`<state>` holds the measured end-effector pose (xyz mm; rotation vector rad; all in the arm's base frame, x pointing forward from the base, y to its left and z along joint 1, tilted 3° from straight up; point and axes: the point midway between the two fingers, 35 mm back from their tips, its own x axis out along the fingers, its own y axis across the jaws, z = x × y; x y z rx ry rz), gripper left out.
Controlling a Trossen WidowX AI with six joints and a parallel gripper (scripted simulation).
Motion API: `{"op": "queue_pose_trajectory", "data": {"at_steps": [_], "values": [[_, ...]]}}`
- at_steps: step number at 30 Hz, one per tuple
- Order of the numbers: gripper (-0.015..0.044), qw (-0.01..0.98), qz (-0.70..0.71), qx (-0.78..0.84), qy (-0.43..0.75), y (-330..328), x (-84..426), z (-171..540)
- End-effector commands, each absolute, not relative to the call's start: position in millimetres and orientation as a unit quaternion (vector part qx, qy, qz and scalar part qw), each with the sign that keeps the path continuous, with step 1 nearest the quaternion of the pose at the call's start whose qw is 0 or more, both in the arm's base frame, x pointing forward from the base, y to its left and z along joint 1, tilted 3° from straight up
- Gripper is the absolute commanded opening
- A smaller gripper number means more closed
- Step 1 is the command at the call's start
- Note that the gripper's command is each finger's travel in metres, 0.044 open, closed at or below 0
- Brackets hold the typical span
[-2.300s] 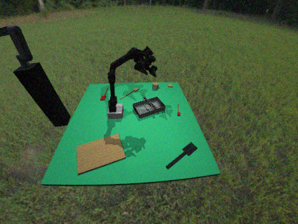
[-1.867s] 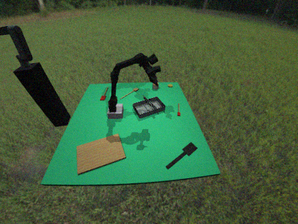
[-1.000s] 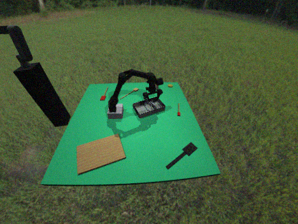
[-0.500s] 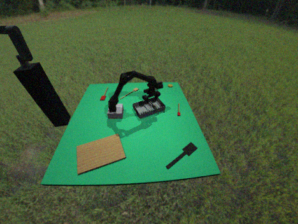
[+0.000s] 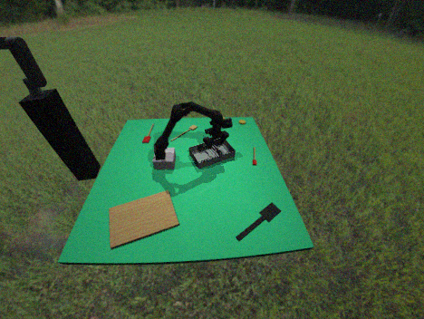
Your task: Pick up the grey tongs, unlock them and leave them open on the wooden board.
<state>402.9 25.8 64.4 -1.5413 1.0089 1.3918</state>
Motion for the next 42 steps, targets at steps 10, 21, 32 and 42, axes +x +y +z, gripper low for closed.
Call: {"op": "queue_pose_trajectory", "data": {"at_steps": [10,21,32,42], "values": [[0.0440,0.401,0.557,-0.608,0.399,25.4,402.7,39.5],[0.0440,0.401,0.557,-0.608,0.399,24.7,403.1,21.6],[0.0440,0.401,0.557,-0.608,0.399,23.9,402.8,6.3],[0.0230,0.403,0.553,-0.609,0.401,23.6,404.5,10.1]]}}
